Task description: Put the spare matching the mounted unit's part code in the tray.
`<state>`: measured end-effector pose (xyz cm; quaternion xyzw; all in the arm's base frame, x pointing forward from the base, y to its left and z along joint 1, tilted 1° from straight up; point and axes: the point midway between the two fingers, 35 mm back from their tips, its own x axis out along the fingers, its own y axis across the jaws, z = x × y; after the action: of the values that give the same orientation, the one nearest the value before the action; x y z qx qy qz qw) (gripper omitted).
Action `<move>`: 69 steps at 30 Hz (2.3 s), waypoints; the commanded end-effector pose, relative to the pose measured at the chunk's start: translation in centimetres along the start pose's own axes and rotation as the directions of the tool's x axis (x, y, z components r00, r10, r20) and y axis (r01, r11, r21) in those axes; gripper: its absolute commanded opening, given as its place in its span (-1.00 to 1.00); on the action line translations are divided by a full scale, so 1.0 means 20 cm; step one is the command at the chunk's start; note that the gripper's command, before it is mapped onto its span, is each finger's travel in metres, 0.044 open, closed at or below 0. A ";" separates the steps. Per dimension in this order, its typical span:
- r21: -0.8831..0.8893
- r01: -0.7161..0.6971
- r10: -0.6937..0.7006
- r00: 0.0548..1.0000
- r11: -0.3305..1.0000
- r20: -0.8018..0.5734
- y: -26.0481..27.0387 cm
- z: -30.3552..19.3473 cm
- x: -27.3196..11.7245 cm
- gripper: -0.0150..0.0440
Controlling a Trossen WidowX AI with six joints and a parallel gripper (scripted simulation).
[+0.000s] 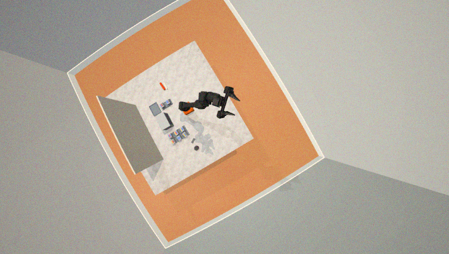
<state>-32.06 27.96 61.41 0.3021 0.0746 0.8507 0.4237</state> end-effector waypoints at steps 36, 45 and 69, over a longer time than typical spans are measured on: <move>0.518 -0.795 0.162 0.583 0.315 0.796 0.08 1.53 -1.03 1.00; 0.320 -0.941 0.045 0.317 -0.113 0.947 -0.16 1.91 -1.57 1.00; -0.514 -0.589 -0.401 -0.324 -0.623 0.857 -1.05 2.11 -2.69 1.00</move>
<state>27.46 -4.94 66.31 0.7108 0.1421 0.2298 -0.6494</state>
